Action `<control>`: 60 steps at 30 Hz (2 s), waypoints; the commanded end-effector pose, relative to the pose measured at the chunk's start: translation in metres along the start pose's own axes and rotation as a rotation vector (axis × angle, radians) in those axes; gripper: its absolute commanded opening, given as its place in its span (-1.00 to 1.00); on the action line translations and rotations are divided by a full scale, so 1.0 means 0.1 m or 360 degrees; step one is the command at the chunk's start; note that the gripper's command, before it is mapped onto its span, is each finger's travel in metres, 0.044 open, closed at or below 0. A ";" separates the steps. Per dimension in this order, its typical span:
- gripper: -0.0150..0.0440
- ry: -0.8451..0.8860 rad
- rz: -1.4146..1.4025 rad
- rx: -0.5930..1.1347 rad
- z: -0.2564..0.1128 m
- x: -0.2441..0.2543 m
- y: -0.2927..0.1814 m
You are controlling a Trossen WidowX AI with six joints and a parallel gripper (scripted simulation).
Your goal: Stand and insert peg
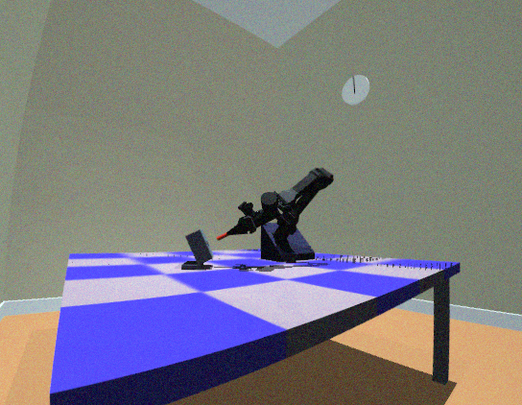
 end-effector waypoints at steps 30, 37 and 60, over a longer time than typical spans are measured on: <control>-0.49 0.0006 0.0007 -0.0062 0.28 -0.02 -0.03; -0.49 0.0001 0.0008 -0.0058 0.32 -0.03 -0.04; -0.49 -0.0005 0.0009 -0.0054 0.30 -0.02 -0.02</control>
Point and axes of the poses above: the point midway between the two fingers, 35 mm back from their tips, its own z axis out along the fingers, its own x axis across the jaws, y = z × x, the point moved 5 cm from there along -z, back along the fingers, and after that the axes turned 13 degrees about -z, right-handed, at the moved point
